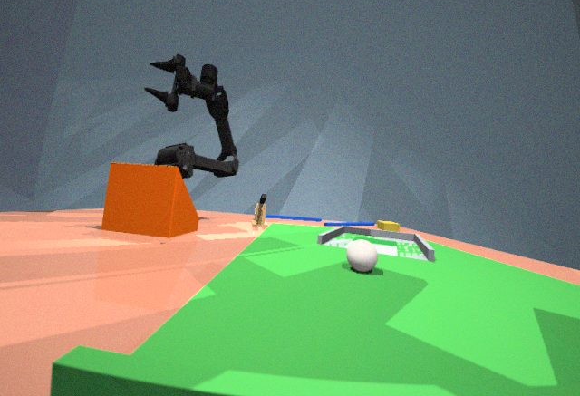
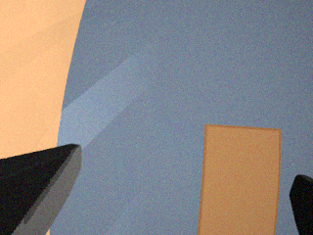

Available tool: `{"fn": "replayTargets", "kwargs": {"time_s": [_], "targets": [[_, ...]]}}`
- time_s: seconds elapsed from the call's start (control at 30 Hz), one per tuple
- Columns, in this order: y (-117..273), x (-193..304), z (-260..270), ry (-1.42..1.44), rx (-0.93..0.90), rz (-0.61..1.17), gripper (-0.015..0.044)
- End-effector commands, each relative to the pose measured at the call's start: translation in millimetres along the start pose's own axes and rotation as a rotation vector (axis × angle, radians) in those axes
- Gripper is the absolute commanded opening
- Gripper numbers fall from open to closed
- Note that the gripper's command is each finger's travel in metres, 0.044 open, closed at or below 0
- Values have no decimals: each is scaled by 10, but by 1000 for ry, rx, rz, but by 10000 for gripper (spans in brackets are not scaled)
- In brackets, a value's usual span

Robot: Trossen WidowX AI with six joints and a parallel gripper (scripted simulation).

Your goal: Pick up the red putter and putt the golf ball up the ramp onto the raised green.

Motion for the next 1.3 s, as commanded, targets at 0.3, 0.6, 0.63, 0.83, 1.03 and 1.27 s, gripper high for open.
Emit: {"fn": "replayTargets", "kwargs": {"time_s": [0.3,0.6,0.63,0.83,1.03,1.27], "targets": [[779,-1614,-107,462,241,-802,440],[1821,-2253,511,898,320,-1360,440],[1939,-2278,611,952,322,-1419,440],[2592,-2230,1290,1304,276,-1751,440],[3049,-1858,1995,1687,129,-2009,440],[3319,-1236,2626,2100,-147,-2154,440]]}}
Point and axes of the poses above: the point midway between the two fingers, 35 mm back from their tips, its own y axis back along the fingers, its own z axis across the jaws, x = y × z, the point moved 2 cm from there along y, back along the fingers, and after that the axes turned 6 degrees about y, right-handed, at the moved point
